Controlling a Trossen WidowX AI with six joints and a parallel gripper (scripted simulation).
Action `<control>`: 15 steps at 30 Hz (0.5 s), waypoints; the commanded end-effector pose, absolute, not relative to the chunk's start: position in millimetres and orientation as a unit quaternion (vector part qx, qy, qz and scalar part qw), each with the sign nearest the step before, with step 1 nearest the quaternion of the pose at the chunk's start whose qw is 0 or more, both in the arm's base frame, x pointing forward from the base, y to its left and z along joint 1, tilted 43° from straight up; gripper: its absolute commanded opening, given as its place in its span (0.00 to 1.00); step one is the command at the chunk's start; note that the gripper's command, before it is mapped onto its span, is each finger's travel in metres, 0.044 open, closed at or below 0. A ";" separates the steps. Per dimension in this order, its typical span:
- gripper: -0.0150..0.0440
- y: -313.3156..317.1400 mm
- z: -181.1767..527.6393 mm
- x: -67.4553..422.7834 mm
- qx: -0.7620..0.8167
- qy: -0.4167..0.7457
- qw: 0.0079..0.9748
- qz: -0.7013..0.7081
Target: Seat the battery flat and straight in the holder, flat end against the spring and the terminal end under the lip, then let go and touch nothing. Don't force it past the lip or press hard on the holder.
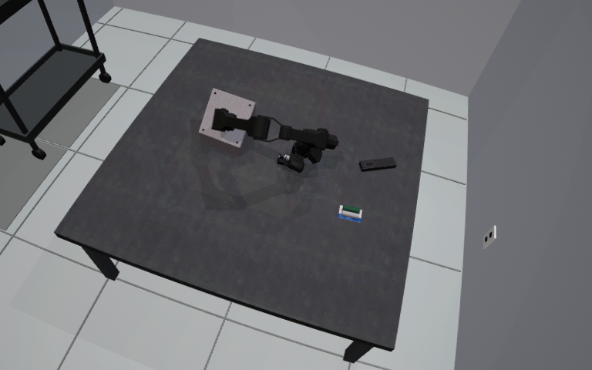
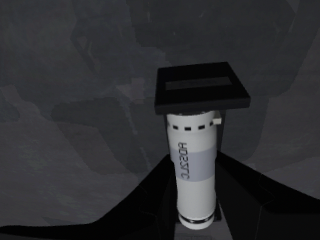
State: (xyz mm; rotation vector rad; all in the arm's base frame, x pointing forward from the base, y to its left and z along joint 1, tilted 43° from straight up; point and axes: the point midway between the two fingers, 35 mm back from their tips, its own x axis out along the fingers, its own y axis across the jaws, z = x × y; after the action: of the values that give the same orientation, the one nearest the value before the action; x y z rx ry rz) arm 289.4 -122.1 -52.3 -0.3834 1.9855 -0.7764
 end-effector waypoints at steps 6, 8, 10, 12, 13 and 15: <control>0.37 -123.8 -56.1 293.0 -0.163 0.795 0.494 -0.312; 0.37 -123.9 -56.2 292.6 -0.164 0.793 0.498 -0.311; 0.37 -124.0 -56.3 292.3 -0.165 0.791 0.501 -0.310; 0.37 -124.1 -56.4 291.9 -0.166 0.789 0.505 -0.309; 0.37 -124.2 -56.5 291.7 -0.167 0.788 0.506 -0.309; 0.37 -124.3 -56.6 291.3 -0.168 0.786 0.510 -0.308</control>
State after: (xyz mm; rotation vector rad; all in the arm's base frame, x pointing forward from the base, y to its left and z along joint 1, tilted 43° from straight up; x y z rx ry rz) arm 287.2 -123.1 -54.2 -0.3981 1.9253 -0.7486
